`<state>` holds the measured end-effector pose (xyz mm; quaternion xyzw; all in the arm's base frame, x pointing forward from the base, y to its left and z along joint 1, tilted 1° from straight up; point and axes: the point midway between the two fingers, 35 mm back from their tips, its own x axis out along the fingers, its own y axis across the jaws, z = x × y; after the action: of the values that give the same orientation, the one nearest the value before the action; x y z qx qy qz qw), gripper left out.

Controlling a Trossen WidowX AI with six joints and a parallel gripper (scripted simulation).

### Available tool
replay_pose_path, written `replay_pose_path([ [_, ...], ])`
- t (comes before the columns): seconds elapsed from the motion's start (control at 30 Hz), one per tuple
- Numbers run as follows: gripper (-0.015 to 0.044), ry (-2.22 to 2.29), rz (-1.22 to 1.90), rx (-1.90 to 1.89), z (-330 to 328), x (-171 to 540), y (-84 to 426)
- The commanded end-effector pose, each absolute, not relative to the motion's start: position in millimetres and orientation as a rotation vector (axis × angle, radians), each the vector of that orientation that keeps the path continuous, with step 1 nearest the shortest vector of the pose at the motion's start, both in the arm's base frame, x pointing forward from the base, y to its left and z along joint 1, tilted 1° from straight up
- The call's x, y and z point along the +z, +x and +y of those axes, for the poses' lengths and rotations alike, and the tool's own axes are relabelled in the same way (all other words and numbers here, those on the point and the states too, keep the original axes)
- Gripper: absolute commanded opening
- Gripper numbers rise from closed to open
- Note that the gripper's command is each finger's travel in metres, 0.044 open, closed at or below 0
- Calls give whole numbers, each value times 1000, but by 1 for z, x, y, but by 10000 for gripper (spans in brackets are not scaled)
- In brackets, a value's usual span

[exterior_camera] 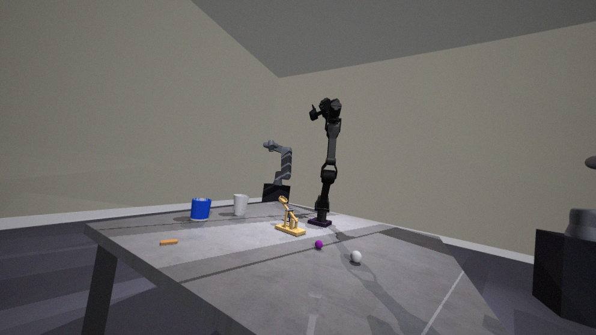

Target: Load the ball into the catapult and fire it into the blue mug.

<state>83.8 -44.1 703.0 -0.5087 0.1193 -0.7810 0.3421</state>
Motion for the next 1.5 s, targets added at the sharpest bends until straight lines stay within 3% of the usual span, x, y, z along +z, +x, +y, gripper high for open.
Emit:
replay_pose_path([
  [0.0, 426, -1321, 309, -2030, -44, 703, 83],
  [0.87, 440, -887, 211, -1845, -110, 662, -12],
  [1.47, 440, -696, 347, -1602, -193, 607, -24],
])
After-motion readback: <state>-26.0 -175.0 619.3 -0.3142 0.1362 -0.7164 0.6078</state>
